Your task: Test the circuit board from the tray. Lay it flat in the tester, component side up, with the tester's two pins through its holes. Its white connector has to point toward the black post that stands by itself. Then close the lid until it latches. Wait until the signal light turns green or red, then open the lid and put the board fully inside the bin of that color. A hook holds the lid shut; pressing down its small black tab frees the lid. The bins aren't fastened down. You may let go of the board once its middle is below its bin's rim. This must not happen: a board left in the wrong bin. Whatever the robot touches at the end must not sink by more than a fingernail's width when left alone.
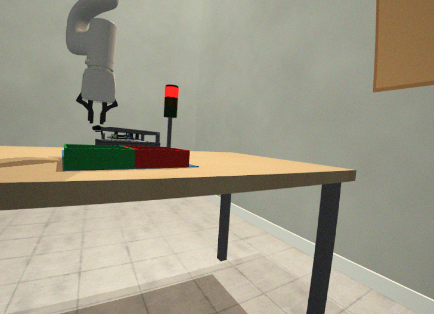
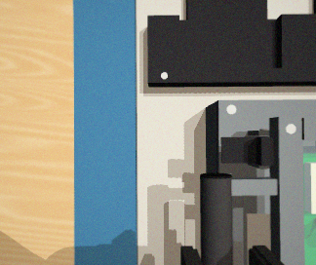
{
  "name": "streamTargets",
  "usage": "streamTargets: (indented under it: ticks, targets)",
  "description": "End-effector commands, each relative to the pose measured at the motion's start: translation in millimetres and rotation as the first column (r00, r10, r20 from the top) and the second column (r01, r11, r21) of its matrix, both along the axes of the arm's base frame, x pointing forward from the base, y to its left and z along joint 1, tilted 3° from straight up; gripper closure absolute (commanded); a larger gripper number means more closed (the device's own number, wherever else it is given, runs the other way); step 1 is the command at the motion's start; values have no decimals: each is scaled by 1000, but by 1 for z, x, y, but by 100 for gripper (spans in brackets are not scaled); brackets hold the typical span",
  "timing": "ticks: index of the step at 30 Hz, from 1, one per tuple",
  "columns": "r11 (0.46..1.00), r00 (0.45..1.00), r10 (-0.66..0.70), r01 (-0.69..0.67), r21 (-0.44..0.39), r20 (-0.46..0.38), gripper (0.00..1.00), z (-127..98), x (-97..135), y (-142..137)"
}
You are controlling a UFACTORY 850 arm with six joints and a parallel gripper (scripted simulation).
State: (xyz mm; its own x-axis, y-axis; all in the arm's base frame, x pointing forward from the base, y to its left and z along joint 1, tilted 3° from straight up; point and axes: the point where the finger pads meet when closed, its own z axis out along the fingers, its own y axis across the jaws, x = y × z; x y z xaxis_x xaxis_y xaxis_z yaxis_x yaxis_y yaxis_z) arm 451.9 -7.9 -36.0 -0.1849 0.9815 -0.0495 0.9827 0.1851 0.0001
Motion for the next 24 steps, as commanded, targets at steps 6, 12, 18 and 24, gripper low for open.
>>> streamTargets:
  ticks: [6, 12, 18, 24]
  targets:
    - [1000, 1000, 0, 0, -3, 11, 72, -1, 1, 0]
    - [1000, 1000, 0, 0, -4, 11, 72, -2, 1, 0]
    - [1000, 1000, 0, 0, -4, 11, 72, -7, 1, 0]
    - [1000, 1000, 0, 0, -4, 11, 72, -13, 1, -1]
